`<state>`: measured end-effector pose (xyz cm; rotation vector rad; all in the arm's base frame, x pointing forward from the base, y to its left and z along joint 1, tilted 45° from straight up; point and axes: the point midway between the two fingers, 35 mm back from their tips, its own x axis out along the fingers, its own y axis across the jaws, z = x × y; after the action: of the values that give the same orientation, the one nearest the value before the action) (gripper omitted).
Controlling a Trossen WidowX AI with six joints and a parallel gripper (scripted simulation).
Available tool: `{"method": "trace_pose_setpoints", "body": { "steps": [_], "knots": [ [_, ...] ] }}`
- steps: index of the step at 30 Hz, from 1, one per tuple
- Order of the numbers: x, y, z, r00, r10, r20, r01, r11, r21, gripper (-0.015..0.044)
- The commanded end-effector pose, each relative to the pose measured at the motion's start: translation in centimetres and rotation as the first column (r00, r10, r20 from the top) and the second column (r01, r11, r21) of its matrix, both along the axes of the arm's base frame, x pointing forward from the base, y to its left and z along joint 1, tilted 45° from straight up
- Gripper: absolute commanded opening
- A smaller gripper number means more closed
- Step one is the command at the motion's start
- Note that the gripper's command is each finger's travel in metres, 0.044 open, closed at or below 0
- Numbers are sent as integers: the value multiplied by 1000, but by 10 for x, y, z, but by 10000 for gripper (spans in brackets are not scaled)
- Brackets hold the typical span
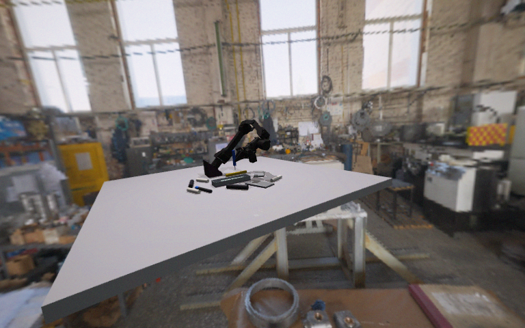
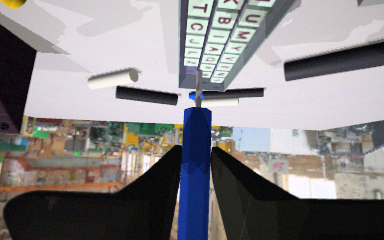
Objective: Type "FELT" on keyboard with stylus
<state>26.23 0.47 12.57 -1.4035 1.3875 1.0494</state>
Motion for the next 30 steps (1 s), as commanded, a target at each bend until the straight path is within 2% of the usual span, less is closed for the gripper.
{"method": "trace_pose_setpoints", "body": {
  "steps": [1,18,21,30],
  "knots": [
    [-1,8,-8,1000,3,-2,-3,1000,-4,0],
    [-1,22,-23,1000,3,-2,-3,1000,-3,0],
    [0,24,-24,1000,3,-2,-3,1000,-3,79],
    [0,26,-26,1000,3,-2,-3,1000,-2,81]
  ]
}}
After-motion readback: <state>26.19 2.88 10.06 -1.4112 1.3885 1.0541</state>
